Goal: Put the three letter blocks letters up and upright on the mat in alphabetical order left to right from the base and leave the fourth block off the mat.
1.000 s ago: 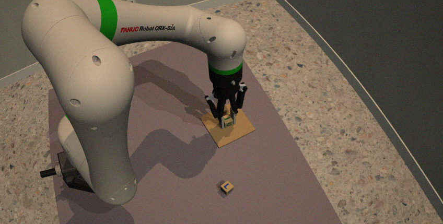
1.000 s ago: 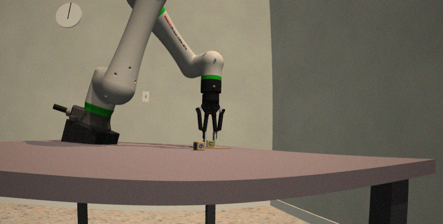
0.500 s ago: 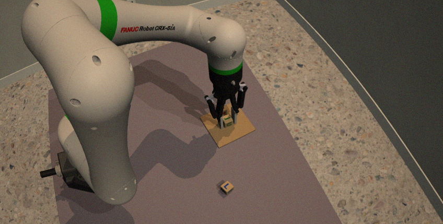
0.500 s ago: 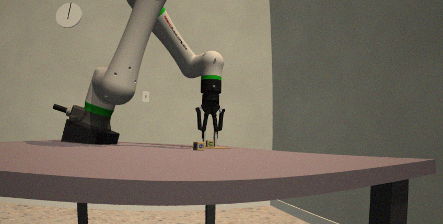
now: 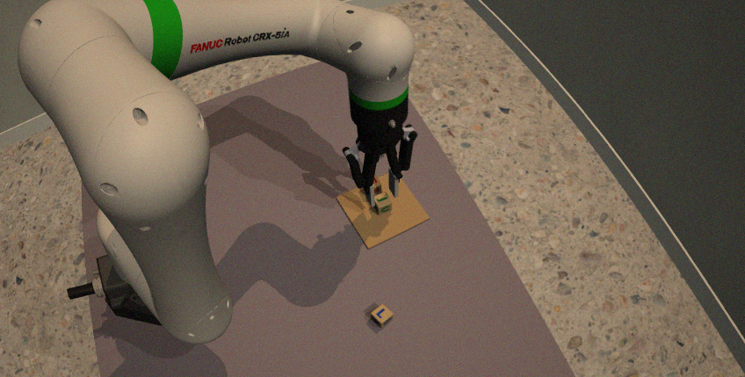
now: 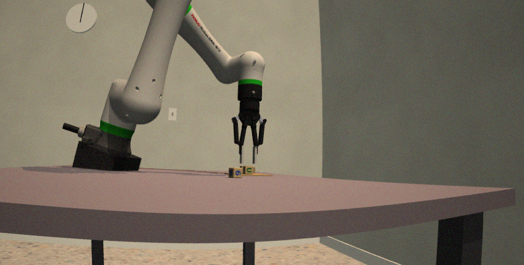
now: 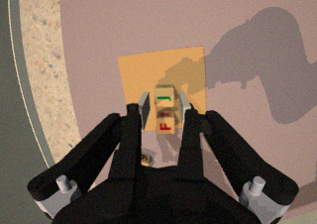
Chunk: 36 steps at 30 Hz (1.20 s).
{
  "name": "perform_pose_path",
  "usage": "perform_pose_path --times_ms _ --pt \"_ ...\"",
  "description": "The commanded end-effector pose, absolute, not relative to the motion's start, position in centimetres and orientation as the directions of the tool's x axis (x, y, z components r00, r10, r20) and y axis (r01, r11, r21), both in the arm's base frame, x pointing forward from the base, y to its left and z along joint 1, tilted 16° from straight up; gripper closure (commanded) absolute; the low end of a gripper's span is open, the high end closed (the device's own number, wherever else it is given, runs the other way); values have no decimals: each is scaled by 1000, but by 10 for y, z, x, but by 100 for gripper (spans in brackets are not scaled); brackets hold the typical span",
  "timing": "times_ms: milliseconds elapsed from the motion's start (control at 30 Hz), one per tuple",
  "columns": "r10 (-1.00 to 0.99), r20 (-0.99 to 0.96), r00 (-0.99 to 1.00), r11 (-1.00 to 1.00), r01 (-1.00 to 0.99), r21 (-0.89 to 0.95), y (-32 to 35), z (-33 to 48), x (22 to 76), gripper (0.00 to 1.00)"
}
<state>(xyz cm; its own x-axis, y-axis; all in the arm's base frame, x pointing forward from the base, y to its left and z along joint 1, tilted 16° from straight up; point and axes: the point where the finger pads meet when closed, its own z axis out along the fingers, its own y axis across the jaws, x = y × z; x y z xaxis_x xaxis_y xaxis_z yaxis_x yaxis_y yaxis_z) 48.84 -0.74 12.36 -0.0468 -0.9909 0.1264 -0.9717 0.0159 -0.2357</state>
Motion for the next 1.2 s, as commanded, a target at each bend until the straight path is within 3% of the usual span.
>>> perform_pose_path --times_ms 0,500,533,1167 --pt "-991 127 -47 16 -972 -236 -5 137 485 72" --pt "-991 127 -47 16 -972 -236 0 175 476 72" --pt "-991 127 -47 16 -972 -236 0 175 476 0" --pt "-991 127 -47 16 -972 -236 0 175 476 0"
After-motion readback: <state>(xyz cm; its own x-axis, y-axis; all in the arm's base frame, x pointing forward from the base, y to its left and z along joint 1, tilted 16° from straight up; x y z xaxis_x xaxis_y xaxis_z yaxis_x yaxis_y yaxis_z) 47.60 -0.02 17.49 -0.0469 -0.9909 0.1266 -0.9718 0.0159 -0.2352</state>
